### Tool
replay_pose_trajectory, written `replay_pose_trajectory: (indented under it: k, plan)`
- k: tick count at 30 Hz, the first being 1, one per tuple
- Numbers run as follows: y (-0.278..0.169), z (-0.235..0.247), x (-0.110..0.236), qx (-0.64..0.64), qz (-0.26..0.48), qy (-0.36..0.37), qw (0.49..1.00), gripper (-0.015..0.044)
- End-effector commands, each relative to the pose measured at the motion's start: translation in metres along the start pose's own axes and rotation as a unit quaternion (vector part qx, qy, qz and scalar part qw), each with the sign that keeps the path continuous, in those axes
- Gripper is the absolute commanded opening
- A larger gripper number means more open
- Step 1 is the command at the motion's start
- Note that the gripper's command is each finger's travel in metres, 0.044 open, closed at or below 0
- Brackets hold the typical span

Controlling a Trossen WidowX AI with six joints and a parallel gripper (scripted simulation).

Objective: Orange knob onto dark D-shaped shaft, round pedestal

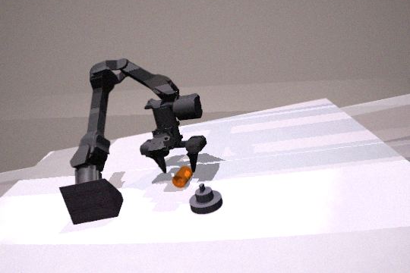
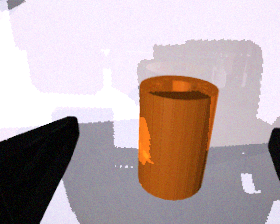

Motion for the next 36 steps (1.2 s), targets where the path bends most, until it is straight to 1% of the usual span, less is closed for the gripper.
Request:
replay_pose_trajectory:
  k: [1,19,26,27,35,36]
  plan:
    - [0.0,-0.001,-0.007,-0.002,0.002,-0.002,1.0,0.044]
    - [-0.001,-0.002,-0.033,-0.001,0.003,-0.003,1.0,0.044]
    - [-0.001,-0.002,-0.033,-0.001,0.003,-0.003,1.0,0.0256]
    - [-0.001,-0.002,-0.033,-0.001,0.003,-0.003,1.0,0.024]
    - [-0.001,-0.002,-0.033,-0.001,0.003,-0.003,1.0,0.024]
    - [-0.001,-0.002,-0.033,-0.001,0.003,-0.003,1.0,0.0233]
Point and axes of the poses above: the point midway between the two fingers, 35 mm back from their tips, its own x axis back along the fingers, its own z axis across the jaws, y = z × x, the point moved 6 cm from there along x, back along the fingers, and after that the axes turned 4 degrees about x, right-handed, at the moved point
